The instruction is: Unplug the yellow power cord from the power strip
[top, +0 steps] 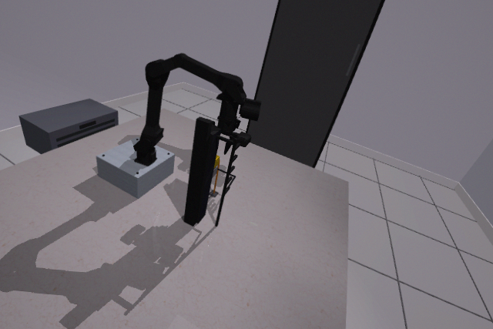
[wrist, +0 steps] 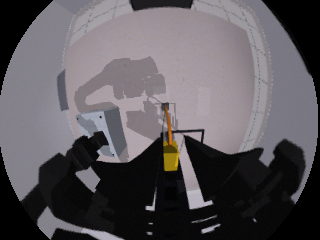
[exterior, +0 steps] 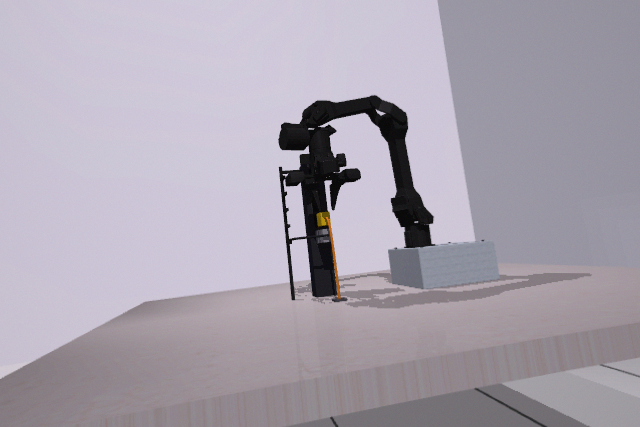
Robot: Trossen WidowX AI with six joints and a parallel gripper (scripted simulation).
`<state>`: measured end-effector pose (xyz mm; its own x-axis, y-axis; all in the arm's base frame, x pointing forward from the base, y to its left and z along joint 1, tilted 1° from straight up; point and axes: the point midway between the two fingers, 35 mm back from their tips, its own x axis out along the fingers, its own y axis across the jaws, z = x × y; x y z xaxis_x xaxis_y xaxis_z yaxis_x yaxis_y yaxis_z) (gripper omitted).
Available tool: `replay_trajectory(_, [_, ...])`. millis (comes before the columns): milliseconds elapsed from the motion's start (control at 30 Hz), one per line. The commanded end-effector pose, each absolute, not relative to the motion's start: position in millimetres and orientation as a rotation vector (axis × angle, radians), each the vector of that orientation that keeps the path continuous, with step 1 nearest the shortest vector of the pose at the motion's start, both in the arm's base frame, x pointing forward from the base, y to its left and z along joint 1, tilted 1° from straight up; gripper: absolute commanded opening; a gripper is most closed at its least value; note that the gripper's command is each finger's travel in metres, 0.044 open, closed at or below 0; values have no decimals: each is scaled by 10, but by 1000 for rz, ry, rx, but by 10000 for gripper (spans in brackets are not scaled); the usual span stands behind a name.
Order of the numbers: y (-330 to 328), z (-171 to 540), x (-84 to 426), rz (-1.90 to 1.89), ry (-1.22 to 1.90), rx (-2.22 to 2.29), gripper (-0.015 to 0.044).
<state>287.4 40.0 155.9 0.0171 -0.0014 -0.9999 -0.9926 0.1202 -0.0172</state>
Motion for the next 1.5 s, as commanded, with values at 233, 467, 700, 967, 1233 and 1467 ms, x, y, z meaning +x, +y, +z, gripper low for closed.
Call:
replay_trajectory(233, [253, 1557, 2849, 1110, 1254, -1120, 160])
replay_trajectory(467, [142, 1556, 2830, 1110, 1255, -1121, 160])
replay_trajectory(700, [36, 1555, 2807, 1109, 1256, -1121, 160])
replay_trajectory(967, [28, 1492, 2807, 1109, 1256, -1121, 160])
replay_trajectory(1233, [22, 1455, 2802, 1106, 1262, -1120, 81])
replay_trajectory(1467, [22, 1455, 2802, 1106, 1262, -1120, 35])
